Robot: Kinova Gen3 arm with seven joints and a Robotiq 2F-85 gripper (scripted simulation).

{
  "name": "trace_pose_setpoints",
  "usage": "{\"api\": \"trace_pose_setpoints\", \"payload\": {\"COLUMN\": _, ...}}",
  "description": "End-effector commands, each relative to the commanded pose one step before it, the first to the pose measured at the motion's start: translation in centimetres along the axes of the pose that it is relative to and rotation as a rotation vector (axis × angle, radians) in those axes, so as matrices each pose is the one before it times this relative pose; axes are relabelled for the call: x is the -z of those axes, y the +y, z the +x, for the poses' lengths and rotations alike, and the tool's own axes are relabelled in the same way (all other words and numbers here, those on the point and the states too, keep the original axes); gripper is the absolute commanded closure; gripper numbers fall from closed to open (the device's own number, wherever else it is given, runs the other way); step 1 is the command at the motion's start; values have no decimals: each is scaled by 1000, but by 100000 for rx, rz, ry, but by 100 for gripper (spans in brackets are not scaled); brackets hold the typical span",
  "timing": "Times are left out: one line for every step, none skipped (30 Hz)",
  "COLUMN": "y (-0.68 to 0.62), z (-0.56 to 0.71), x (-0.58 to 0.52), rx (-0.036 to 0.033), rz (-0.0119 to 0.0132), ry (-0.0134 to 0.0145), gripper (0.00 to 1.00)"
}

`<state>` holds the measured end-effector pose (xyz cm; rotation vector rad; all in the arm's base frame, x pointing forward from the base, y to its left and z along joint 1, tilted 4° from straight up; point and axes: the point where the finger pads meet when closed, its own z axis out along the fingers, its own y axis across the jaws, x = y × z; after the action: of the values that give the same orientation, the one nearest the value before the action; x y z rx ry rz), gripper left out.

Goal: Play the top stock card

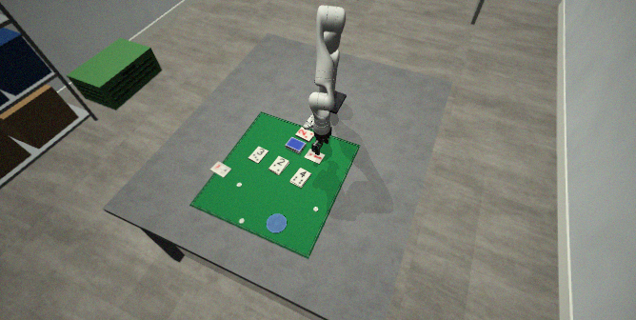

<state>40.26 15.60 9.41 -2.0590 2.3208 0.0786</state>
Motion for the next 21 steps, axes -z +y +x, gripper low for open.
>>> {"api": "trace_pose_setpoints", "payload": {"y": 437, "z": 285, "x": -255, "rx": -4484, "rz": -1213, "ry": 600, "gripper": 15}}
{"api": "trace_pose_setpoints", "payload": {"y": 0, "z": 0, "x": 0, "rx": 0, "rz": 0, "ry": 0, "gripper": 15}}
{"api": "trace_pose_setpoints", "payload": {"y": 0, "z": 0, "x": 0, "rx": 0, "rz": 0, "ry": 0, "gripper": 15}}
{"api": "trace_pose_setpoints", "payload": {"y": 30, "z": 43, "x": -39, "rx": -1468, "rz": -143, "ry": 58, "gripper": 15}}
{"api": "trace_pose_setpoints", "payload": {"y": 31, "z": 47, "x": -42, "rx": -1591, "rz": -153, "ry": 64, "gripper": 15}}
{"api": "trace_pose_setpoints", "payload": {"y": 32, "z": 51, "x": -45, "rx": -1715, "rz": -162, "ry": 71, "gripper": 15}}
{"api": "trace_pose_setpoints", "payload": {"y": 34, "z": 55, "x": -48, "rx": -1840, "rz": -171, "ry": 78, "gripper": 15}}
{"api": "trace_pose_setpoints", "payload": {"y": 34, "z": 59, "x": -51, "rx": -1966, "rz": -179, "ry": 85, "gripper": 15}}
{"api": "trace_pose_setpoints", "payload": {"y": 35, "z": 62, "x": -53, "rx": -2093, "rz": -187, "ry": 93, "gripper": 15}}
{"api": "trace_pose_setpoints", "payload": {"y": 35, "z": 66, "x": -56, "rx": -2220, "rz": -194, "ry": 101, "gripper": 15}}
{"api": "trace_pose_setpoints", "payload": {"y": 35, "z": 70, "x": -59, "rx": -2347, "rz": -199, "ry": 109, "gripper": 15}}
{"api": "trace_pose_setpoints", "payload": {"y": 34, "z": 74, "x": -61, "rx": -2474, "rz": -204, "ry": 117, "gripper": 15}}
{"api": "trace_pose_setpoints", "payload": {"y": 33, "z": 78, "x": -63, "rx": -2600, "rz": -209, "ry": 125, "gripper": 15}}
{"api": "trace_pose_setpoints", "payload": {"y": 32, "z": 81, "x": -65, "rx": -2725, "rz": -212, "ry": 133, "gripper": 15}}
{"api": "trace_pose_setpoints", "payload": {"y": 31, "z": 85, "x": -67, "rx": -2849, "rz": -213, "ry": 142, "gripper": 15}}
{"api": "trace_pose_setpoints", "payload": {"y": 28, "z": 88, "x": -69, "rx": -2971, "rz": -214, "ry": 150, "gripper": 15}}
{"api": "trace_pose_setpoints", "payload": {"y": 26, "z": 91, "x": -71, "rx": -3092, "rz": -214, "ry": 158, "gripper": 15}}
{"api": "trace_pose_setpoints", "payload": {"y": 23, "z": 93, "x": -72, "rx": -3210, "rz": -212, "ry": 165, "gripper": 15}}
{"api": "trace_pose_setpoints", "payload": {"y": 0, "z": 0, "x": 0, "rx": 0, "rz": 0, "ry": 0, "gripper": 15}}
{"api": "trace_pose_setpoints", "payload": {"y": 0, "z": 0, "x": 0, "rx": 0, "rz": 0, "ry": 0, "gripper": 15}}
{"api": "trace_pose_setpoints", "payload": {"y": 20, "z": 96, "x": -74, "rx": -3326, "rz": -210, "ry": 172, "gripper": 15}}
